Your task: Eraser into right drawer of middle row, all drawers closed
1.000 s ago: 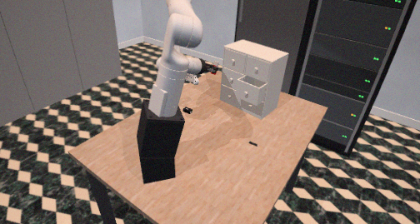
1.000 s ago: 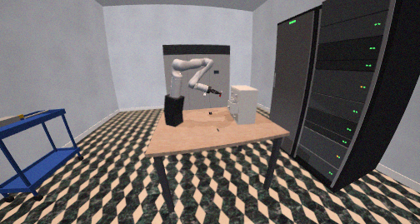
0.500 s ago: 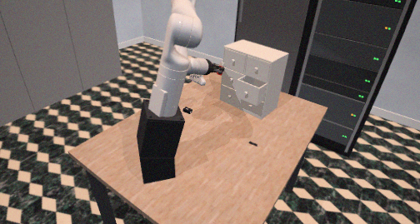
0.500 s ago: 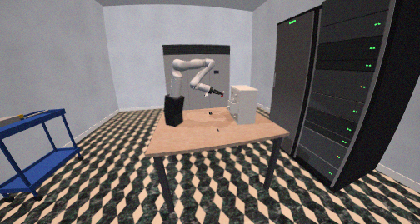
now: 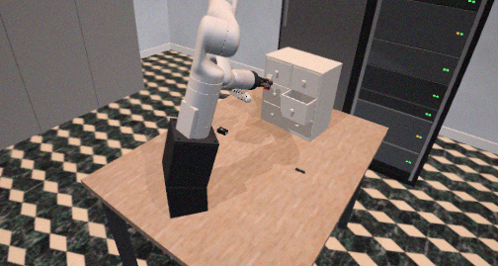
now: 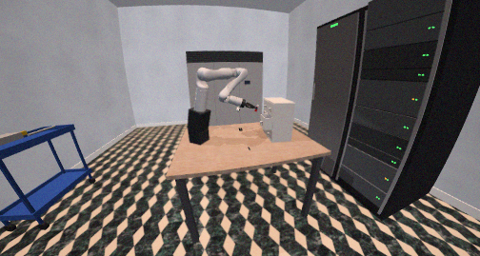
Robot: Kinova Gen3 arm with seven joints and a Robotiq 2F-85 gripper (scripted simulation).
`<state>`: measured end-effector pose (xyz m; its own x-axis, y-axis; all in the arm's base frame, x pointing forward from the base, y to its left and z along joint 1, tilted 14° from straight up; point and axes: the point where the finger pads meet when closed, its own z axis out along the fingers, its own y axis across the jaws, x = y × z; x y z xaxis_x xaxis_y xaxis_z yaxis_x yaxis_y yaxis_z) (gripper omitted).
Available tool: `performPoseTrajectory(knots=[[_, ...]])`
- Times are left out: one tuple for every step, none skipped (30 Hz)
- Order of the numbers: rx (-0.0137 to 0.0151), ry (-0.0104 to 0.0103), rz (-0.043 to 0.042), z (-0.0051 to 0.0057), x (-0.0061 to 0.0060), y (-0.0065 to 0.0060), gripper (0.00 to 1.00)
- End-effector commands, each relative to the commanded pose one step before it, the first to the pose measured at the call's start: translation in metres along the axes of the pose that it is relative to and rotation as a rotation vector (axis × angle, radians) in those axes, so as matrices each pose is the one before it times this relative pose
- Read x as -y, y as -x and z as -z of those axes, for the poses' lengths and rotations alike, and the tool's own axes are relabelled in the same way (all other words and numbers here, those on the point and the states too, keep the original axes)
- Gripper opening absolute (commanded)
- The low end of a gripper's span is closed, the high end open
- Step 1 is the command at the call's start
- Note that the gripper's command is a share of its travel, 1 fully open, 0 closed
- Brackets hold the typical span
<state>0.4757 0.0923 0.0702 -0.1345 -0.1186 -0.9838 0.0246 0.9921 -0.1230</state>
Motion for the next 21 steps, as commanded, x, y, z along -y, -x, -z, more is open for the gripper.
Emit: performPoseTrajectory(knots=[[0.00096, -0.01032, 0.00187, -0.00231, 0.00742, 0.00126, 0.19], [0.00000, 0.00000, 0.00000, 0.00000, 0.00000, 0.00000, 0.19], [-0.00001, 0.00000, 0.00000, -0.00118, 0.00198, 0.00043, 0.19], [0.00001, 0.00000, 0.00000, -0.00118, 0.00196, 0.00043, 0.19], [-0.00001, 0.00000, 0.00000, -0.00116, 0.00195, 0.00042, 0.19], [0.00000, 0.00000, 0.00000, -0.00116, 0.00193, 0.00042, 0.19], [0.00000, 0.00000, 0.00000, -0.00115, 0.00191, 0.00042, 0.19], [-0.00001, 0.00000, 0.00000, -0.00113, 0.00190, 0.00041, 0.19], [0.00001, 0.00000, 0.00000, -0.00113, 0.00187, 0.00041, 0.19], [-0.00002, 0.00000, 0.00000, -0.00111, 0.00187, 0.00040, 0.19], [0.00000, 0.00000, 0.00000, 0.00000, 0.00000, 0.00000, 0.19], [0.00002, 0.00000, 0.00000, -0.00111, 0.00183, 0.00041, 0.19], [-0.00002, 0.00000, 0.00000, -0.00108, 0.00183, 0.00039, 0.19], [0.00001, 0.00000, 0.00000, -0.00109, 0.00180, 0.00040, 0.19], [-0.00001, 0.00000, 0.00000, -0.00107, 0.00179, 0.00039, 0.19], [0.00000, 0.00000, 0.00000, -0.00106, 0.00177, 0.00038, 0.19], [0.00001, 0.00000, 0.00000, -0.00105, 0.00174, 0.00038, 0.19], [0.00000, 0.00000, 0.00000, 0.00000, 0.00000, 0.00000, 0.19], [0.00000, 0.00000, 0.00000, 0.00000, 0.00000, 0.00000, 0.19], [-0.00002, 0.00000, 0.00000, -0.00102, 0.00173, 0.00037, 0.19], [0.00002, 0.00000, 0.00000, -0.00103, 0.00170, 0.00038, 0.19]])
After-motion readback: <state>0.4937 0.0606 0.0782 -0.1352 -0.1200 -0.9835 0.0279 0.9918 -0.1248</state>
